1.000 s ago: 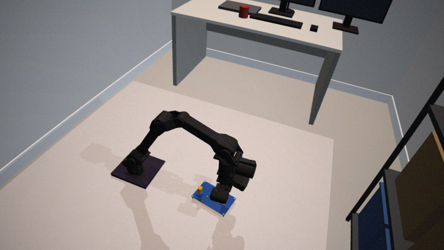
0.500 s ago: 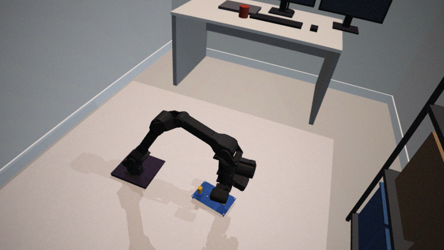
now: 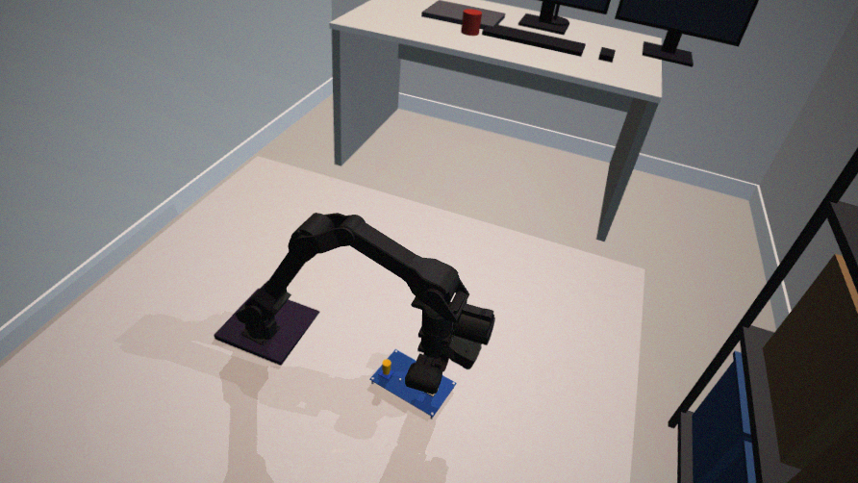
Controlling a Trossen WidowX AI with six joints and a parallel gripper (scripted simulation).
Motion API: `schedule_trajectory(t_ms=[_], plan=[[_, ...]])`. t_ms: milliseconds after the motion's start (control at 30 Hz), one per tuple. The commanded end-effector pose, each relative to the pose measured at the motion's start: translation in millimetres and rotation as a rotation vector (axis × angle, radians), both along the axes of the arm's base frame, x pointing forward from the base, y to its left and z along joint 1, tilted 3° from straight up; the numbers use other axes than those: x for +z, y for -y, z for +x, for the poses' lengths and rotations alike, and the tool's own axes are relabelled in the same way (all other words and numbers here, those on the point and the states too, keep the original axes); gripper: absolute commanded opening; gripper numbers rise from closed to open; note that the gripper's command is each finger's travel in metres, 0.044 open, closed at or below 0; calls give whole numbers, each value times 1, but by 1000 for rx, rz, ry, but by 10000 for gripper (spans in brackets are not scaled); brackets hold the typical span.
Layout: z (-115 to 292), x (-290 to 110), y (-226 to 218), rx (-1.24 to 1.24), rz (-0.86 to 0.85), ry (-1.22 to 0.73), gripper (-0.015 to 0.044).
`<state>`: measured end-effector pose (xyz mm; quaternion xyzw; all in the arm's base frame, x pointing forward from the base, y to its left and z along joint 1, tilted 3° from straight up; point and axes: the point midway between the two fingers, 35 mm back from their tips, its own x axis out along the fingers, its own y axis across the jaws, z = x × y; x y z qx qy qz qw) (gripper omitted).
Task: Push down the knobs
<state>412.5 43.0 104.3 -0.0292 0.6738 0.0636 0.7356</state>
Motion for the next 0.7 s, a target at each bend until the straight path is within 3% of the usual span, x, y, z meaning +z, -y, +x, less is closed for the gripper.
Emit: schedule_trajectory(t_ms=[0,667], plan=[[4,-29,-3,-2,0,-39,0],[4,-33,-3,-2,0,-39,0]])
